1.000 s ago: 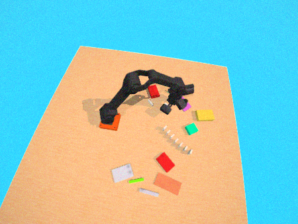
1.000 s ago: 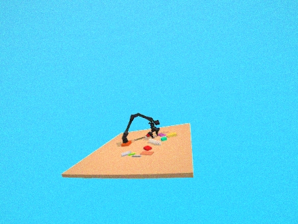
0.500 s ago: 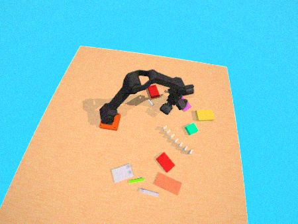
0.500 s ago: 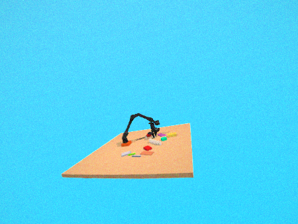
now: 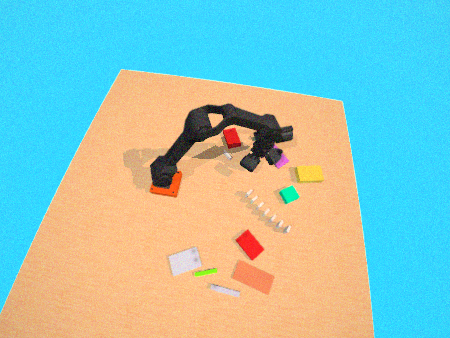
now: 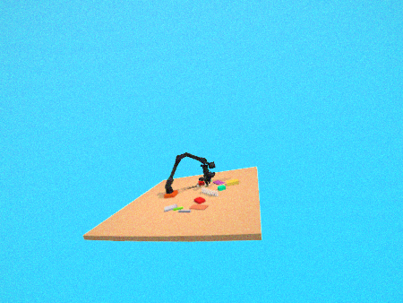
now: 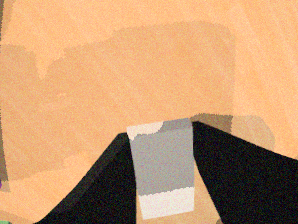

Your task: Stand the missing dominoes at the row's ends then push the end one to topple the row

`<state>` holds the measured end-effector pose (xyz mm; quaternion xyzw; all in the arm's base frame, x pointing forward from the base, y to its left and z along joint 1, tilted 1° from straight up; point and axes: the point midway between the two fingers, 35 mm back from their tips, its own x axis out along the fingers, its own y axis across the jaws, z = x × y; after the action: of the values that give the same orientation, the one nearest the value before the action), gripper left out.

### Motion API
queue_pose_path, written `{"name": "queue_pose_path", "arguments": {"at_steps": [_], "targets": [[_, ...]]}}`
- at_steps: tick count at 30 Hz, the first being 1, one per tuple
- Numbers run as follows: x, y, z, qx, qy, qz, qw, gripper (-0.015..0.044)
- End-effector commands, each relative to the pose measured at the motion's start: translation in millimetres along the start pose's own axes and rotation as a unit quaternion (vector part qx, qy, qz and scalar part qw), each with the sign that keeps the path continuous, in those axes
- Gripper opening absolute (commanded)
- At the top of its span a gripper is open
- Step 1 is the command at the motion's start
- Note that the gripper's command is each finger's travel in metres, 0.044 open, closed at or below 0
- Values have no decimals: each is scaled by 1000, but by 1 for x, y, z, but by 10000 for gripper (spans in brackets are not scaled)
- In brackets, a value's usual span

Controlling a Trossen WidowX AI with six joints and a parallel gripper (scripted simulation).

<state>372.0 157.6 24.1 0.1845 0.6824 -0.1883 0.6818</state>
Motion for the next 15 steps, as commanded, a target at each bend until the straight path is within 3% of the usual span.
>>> {"name": "queue_pose_path", "arguments": {"at_steps": [1,10,15], "targets": [[-42,3,1,-1,-11,11,1000,107],[-137,-1,-5,-1,-11,11,1000,107],[-144,-4,-5,0,-11,10,1000,107]]}}
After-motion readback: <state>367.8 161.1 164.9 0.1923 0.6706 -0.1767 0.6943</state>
